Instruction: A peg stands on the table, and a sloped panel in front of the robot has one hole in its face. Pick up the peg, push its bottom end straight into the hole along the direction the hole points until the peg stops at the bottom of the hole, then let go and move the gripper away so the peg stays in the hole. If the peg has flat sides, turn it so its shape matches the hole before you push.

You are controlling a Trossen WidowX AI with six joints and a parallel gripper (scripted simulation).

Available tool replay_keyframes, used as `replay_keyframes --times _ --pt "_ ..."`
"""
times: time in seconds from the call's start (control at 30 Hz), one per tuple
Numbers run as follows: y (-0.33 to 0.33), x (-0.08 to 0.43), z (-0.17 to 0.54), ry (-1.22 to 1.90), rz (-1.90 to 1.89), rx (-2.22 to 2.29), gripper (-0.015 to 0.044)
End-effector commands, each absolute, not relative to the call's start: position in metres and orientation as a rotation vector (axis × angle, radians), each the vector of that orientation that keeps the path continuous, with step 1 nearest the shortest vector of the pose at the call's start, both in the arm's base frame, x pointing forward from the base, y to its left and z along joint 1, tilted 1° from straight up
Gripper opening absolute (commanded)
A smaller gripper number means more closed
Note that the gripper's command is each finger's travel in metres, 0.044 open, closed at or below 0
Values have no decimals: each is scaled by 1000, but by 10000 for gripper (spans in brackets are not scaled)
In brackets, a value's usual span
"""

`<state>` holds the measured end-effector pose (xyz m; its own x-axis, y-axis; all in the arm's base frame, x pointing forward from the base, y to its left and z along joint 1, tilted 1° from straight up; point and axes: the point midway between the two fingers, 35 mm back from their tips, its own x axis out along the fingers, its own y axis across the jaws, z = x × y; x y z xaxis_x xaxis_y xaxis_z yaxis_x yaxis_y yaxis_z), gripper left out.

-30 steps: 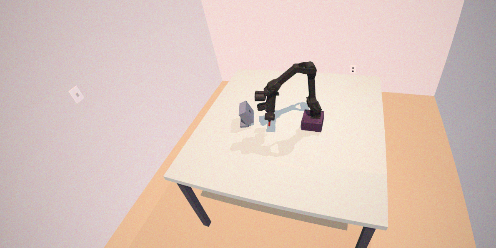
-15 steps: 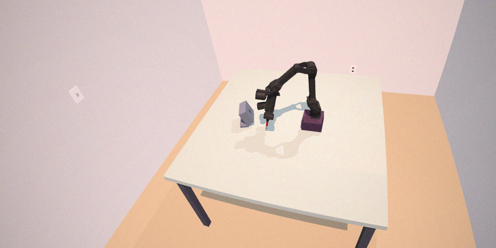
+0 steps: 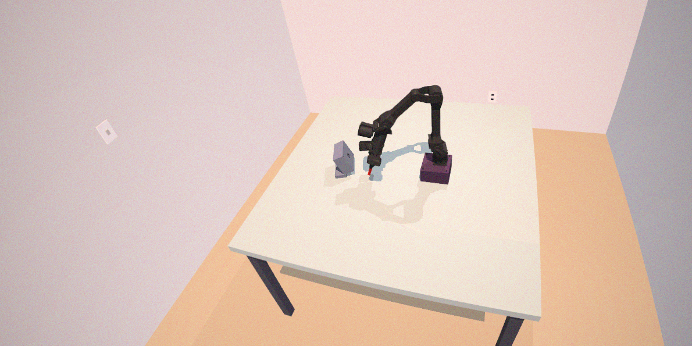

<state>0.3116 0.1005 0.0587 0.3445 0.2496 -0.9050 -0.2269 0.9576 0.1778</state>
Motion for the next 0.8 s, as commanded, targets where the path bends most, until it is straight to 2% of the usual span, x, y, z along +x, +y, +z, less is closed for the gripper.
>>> replay_keyframes --times 0.0,0.77 --pt "97 312 55 1162 318 29 0" --pt "78 326 52 1008 338 65 0"
